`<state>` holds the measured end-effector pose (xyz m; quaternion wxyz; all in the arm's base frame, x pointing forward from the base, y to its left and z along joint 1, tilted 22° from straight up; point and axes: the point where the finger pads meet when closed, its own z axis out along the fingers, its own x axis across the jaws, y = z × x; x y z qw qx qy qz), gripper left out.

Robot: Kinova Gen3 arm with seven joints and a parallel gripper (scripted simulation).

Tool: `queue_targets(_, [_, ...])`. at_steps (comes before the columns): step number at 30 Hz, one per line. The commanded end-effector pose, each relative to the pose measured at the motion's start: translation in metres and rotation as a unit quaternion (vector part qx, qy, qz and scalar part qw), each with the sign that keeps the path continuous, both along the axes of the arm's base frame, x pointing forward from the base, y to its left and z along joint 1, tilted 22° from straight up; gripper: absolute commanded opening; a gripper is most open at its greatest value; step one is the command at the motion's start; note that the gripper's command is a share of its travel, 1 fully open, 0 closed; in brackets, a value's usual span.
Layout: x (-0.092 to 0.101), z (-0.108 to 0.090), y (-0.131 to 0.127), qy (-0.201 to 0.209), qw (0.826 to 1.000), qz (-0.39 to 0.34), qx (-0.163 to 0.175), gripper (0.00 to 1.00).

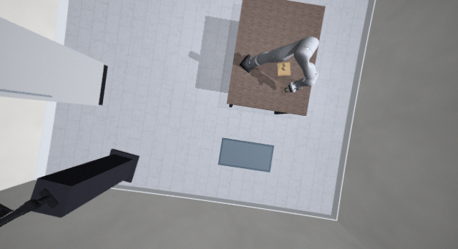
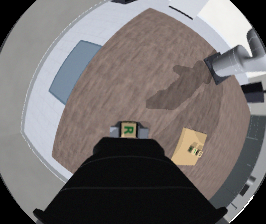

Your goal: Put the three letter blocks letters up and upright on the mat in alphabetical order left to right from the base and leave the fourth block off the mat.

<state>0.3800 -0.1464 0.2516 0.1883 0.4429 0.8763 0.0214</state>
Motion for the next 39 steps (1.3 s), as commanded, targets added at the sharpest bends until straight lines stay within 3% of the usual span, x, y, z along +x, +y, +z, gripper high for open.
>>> queue_targets(1, [0.000,0.000,0.005,-0.002,1.000,-0.006,0.003,0.49])
queue_targets(20, [-0.006,-0.007,0.036,-0.015,0.990,-0.127,0.051,0.49])
queue_targets(39, [-0.016,-0.017,0.078,-0.034,0.948,-0.295,0.111,0.49])
